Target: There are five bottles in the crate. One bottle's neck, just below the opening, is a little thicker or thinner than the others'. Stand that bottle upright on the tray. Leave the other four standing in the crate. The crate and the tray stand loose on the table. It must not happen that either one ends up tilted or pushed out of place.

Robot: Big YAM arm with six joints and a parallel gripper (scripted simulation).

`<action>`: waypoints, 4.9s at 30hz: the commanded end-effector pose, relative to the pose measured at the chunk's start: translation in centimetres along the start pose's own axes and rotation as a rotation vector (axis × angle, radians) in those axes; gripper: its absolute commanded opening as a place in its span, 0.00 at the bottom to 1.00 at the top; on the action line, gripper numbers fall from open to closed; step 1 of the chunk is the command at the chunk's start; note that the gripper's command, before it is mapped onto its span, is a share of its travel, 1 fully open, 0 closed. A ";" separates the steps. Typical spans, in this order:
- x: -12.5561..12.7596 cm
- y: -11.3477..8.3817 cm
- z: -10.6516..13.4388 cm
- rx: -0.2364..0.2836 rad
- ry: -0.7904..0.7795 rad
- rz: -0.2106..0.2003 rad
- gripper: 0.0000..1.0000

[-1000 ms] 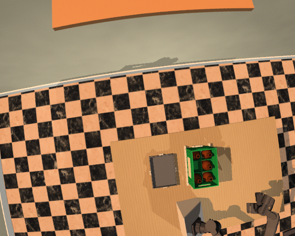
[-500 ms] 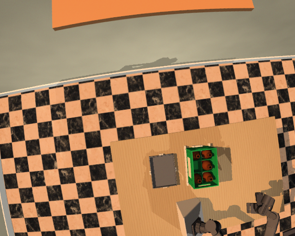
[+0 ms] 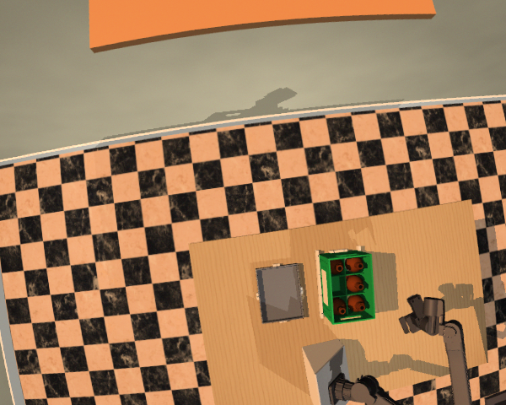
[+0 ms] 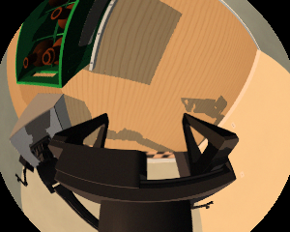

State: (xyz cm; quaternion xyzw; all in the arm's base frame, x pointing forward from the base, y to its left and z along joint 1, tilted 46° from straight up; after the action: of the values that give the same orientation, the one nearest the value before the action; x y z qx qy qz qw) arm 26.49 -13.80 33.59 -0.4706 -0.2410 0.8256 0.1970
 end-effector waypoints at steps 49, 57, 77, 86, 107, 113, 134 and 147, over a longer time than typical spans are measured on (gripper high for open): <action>6.7 -4.0 -19.1 -0.164 -0.435 -0.038 0.00; 6.2 -4.6 -20.0 -0.172 -0.410 -0.037 0.00; 7.2 -4.0 -19.9 -0.159 -0.436 -0.043 0.61; 7.2 -4.0 -19.9 -0.159 -0.436 -0.043 0.61; 7.4 -3.4 -20.0 -0.159 -0.444 -0.043 0.61; 7.5 -2.9 -20.0 -0.157 -0.446 -0.043 0.61; 7.6 -0.8 -20.3 -0.156 -0.446 -0.041 0.61; 7.5 0.4 -20.5 -0.159 -0.442 -0.039 0.61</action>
State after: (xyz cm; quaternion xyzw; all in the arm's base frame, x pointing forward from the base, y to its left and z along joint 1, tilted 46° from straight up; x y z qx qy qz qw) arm 40.26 -4.68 19.78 -0.2914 -0.3554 0.8809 0.1130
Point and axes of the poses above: the point where the finger pads meet when closed, its own y axis out along the fingers, its own x axis across the jaws, z = x × y, the point moved 8 cm from there along -y, back along the fingers, and after that the axes turned 15 degrees about -y, right-handed, at the moved point
